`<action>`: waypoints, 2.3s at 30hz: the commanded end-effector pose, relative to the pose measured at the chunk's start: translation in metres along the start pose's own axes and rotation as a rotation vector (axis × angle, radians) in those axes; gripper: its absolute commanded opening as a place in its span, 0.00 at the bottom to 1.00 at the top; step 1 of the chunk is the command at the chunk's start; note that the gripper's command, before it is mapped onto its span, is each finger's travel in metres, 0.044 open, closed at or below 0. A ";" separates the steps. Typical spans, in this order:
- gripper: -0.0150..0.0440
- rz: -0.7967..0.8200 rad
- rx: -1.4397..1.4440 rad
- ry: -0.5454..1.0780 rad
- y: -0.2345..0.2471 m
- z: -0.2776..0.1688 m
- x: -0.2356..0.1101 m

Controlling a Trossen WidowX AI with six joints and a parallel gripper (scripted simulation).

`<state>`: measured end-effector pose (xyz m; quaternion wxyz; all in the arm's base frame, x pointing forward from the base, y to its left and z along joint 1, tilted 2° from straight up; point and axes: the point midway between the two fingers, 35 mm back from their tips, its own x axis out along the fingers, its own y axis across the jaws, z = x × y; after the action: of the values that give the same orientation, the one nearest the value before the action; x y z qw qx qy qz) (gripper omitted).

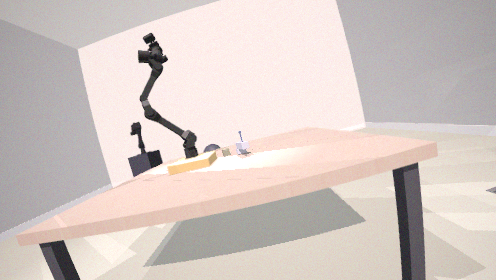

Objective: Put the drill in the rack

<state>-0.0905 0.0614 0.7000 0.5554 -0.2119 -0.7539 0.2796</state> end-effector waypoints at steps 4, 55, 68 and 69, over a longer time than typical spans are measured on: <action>0.25 0.089 0.125 0.242 0.048 -0.091 -0.001; 0.25 0.225 0.890 2.533 0.270 -0.327 -0.511; 0.25 0.348 1.142 3.032 0.285 -0.236 -0.588; 0.25 0.348 1.142 3.032 0.285 -0.236 -0.588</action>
<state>0.3171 -0.0472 0.1492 -0.7283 0.1375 -0.6617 -0.1128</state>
